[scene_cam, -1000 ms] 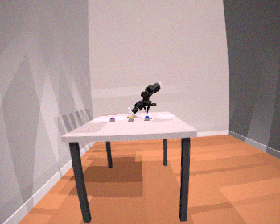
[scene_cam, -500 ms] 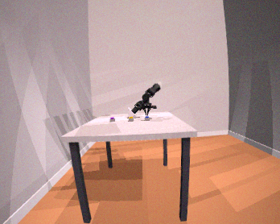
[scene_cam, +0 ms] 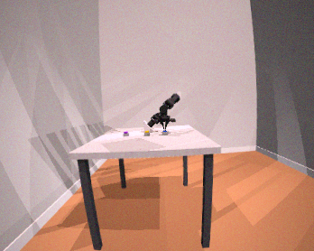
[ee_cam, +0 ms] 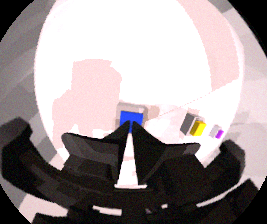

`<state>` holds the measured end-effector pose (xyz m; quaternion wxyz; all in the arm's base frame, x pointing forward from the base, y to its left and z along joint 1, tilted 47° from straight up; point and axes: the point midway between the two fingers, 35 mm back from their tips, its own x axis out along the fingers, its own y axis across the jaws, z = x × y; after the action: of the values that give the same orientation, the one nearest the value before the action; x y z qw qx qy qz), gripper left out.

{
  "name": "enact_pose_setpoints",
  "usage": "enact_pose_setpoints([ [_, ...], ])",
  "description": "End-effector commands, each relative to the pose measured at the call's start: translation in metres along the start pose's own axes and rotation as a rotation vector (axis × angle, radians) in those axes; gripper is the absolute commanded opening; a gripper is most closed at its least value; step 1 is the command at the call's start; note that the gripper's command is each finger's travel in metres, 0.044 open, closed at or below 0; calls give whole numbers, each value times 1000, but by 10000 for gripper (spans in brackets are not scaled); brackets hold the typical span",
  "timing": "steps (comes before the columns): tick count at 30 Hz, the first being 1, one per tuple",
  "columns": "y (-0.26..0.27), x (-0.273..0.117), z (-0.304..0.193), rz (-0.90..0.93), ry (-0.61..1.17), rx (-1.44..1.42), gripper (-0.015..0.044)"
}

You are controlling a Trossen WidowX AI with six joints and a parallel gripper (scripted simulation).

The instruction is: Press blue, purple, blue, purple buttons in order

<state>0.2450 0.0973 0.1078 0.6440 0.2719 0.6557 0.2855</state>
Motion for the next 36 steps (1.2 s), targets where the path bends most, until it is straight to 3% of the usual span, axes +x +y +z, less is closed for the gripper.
enact_pose_setpoints([
  [1, 0, 1, -1, 3, 4, 6, 20],
  [14, 0, -33, -1, 1, 4, 6, 20],
  [20, -1, -91, 0, -1, 5, 8, 20],
  [25, -2, -93, 0, -2, 5, 8, 20],
  [36, -136, -109, 32, -66, -23, 22, 20],
])
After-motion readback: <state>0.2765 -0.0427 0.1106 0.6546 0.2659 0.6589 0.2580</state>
